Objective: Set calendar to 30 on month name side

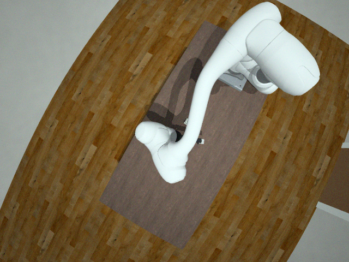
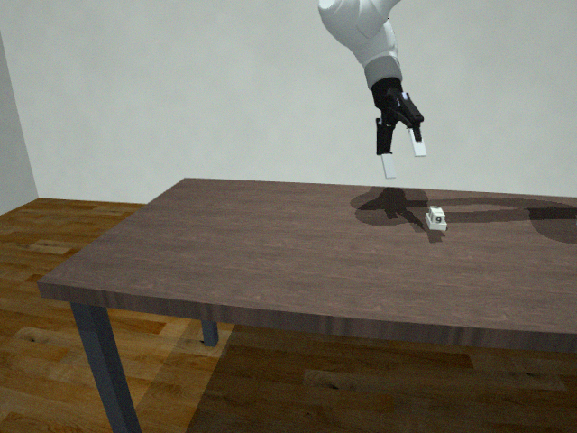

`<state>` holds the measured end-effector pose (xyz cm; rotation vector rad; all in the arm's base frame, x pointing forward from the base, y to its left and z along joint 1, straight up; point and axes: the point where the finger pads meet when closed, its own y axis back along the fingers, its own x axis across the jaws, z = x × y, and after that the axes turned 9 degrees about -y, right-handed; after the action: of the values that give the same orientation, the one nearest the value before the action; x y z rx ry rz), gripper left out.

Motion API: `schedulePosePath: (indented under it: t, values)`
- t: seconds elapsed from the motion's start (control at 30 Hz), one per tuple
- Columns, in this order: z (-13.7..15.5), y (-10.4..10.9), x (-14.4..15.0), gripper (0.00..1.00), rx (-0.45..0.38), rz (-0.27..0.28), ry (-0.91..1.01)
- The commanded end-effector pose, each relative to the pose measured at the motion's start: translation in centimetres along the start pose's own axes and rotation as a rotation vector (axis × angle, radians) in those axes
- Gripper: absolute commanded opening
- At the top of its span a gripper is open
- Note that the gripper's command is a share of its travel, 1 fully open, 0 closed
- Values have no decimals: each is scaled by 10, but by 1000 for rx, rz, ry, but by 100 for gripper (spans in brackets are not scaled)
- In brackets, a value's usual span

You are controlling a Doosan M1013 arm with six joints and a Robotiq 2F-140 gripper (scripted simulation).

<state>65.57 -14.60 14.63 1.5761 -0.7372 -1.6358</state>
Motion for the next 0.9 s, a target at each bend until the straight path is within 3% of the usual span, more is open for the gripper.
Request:
schedulePosePath:
  t: [0.0,0.17,0.2,0.23,0.47,0.63,0.87]
  values:
    - [22,-4,8,100,5,107,-89]
    - [60,-4,26,100,46,279,-219]
    - [63,-4,28,100,50,292,-228]
    - [75,-2,33,100,71,345,-264]
    - [122,8,53,100,191,550,-389]
    - [129,10,55,100,217,581,-406]
    - [129,10,55,100,218,582,-406]
